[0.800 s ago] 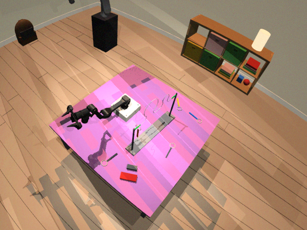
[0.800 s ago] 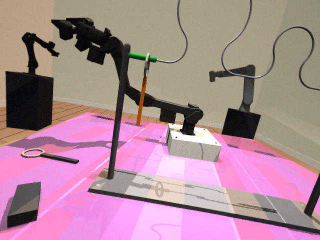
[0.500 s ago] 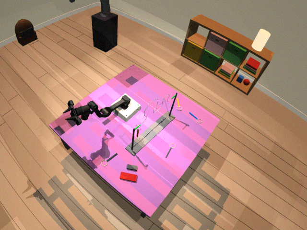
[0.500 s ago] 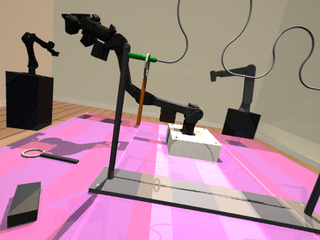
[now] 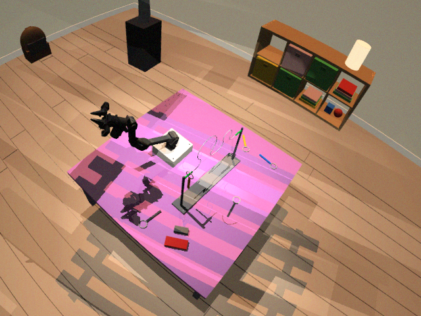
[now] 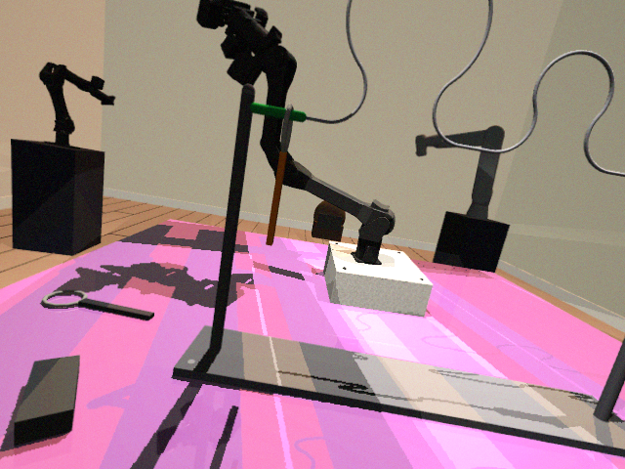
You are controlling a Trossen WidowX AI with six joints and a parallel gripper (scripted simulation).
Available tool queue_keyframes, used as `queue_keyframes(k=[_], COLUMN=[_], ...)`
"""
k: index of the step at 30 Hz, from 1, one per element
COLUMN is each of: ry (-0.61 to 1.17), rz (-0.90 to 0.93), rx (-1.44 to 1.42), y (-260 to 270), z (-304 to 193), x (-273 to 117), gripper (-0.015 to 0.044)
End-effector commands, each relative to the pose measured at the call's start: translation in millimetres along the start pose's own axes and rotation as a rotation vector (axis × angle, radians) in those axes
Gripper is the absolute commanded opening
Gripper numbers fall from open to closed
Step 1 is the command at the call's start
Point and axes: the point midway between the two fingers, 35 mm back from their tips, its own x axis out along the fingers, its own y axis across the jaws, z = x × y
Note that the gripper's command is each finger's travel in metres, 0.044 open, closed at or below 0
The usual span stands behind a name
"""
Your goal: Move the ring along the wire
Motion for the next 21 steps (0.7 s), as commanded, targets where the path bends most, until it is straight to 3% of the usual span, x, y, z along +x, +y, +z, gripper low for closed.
queue_keyframes(k=[1,11,21], ry=[0.034,0.179,0.354], rz=[0.087,0.367,0.613], rx=[-0.006,-0.054,-0.126], y=[41,159,232], z=[-19,-96,-177], x=[-7,-57,-138], gripper=[0.0160,0.0160,0.0160])
